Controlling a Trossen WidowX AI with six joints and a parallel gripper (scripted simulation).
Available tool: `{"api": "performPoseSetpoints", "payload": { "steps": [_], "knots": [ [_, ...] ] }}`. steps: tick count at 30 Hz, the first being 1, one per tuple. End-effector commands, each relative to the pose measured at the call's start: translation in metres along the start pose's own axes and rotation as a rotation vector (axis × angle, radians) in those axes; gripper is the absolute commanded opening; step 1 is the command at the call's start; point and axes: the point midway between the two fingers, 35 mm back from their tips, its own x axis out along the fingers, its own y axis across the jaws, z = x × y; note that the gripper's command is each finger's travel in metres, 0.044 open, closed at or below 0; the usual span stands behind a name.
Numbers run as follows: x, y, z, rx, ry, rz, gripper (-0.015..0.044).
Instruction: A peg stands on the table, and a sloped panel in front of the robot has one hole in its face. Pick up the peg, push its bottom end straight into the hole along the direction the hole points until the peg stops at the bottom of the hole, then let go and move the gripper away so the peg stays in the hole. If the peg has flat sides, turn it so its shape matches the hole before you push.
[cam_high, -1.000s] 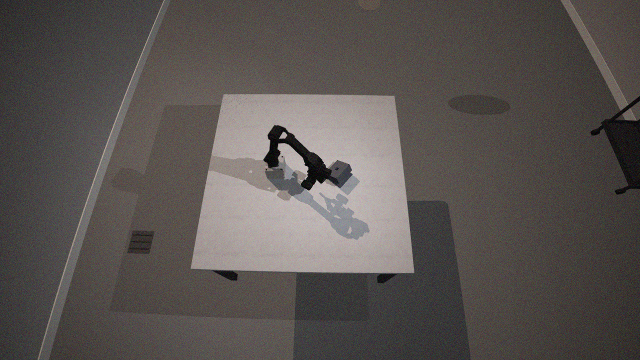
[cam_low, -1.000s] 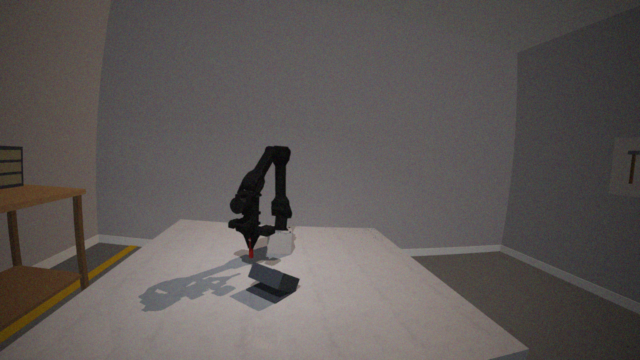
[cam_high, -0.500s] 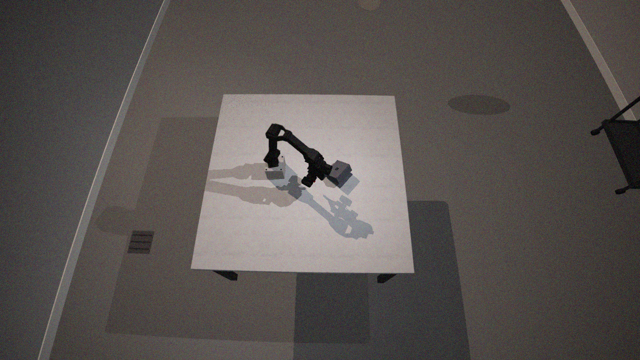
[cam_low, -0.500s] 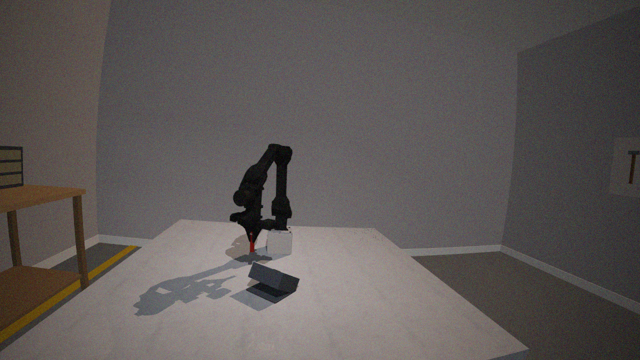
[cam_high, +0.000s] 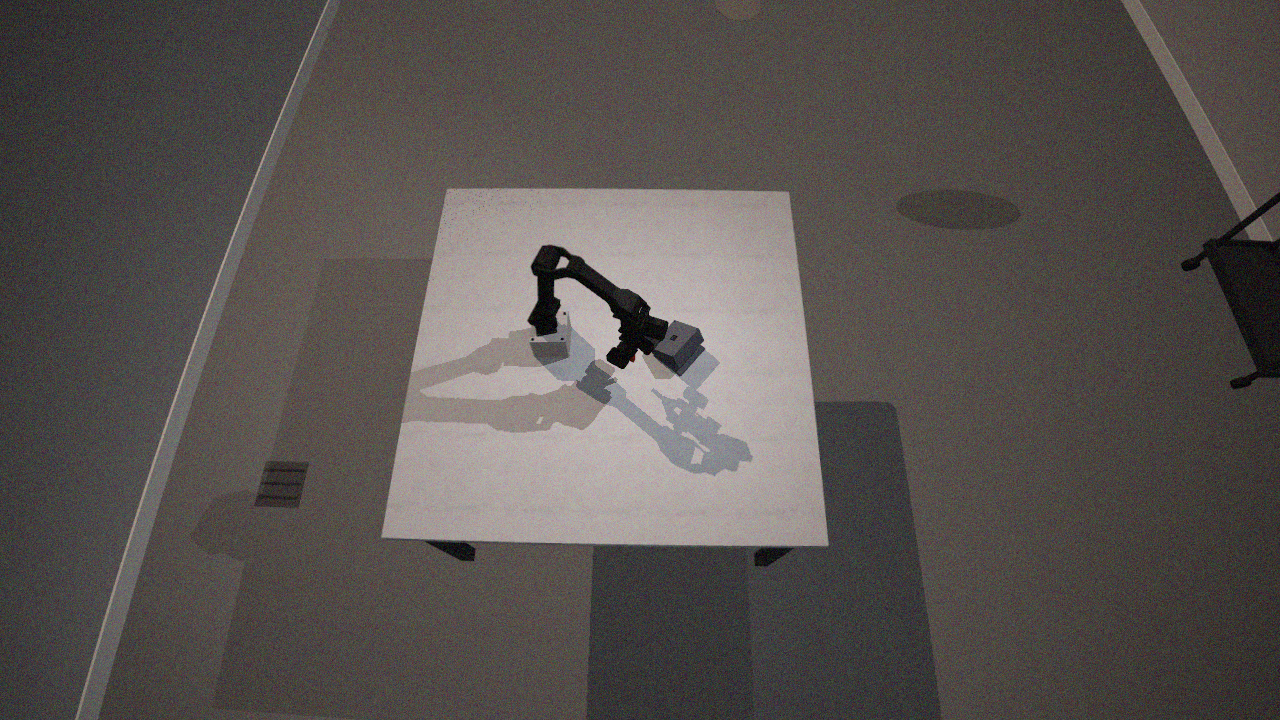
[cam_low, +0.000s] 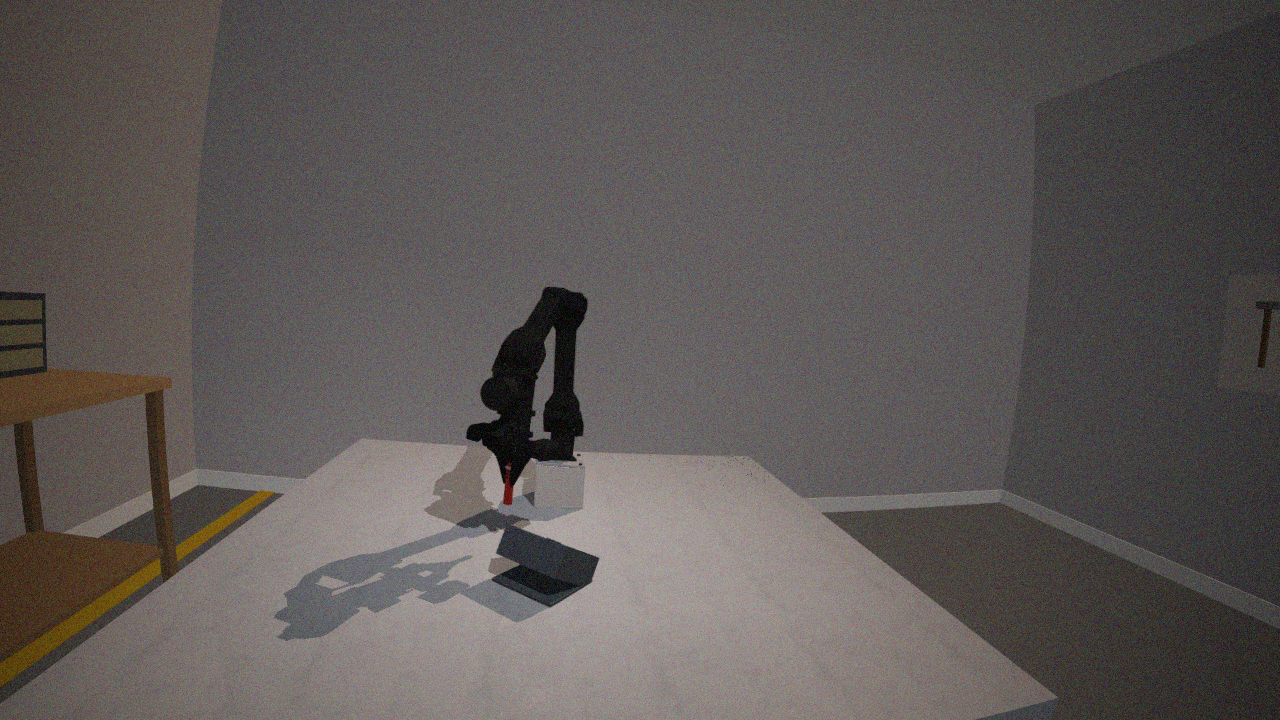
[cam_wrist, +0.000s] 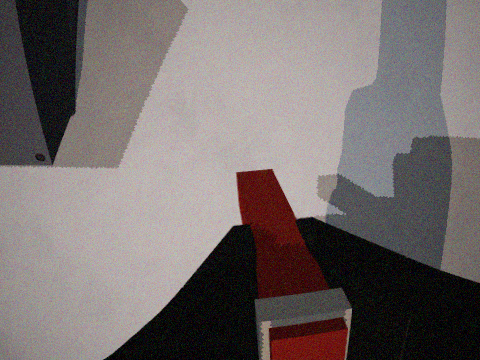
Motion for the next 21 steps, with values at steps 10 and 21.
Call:
{"api": "performPoseSetpoints", "payload": {
  "steps": [10,21],
  "knots": [
    [-0.005,0.015,0.004,0.016,-0.050,-0.027,0.0000],
    [-0.010,0.028,0.005,0.026,-0.090,-0.042,0.0000]
  ]
}}
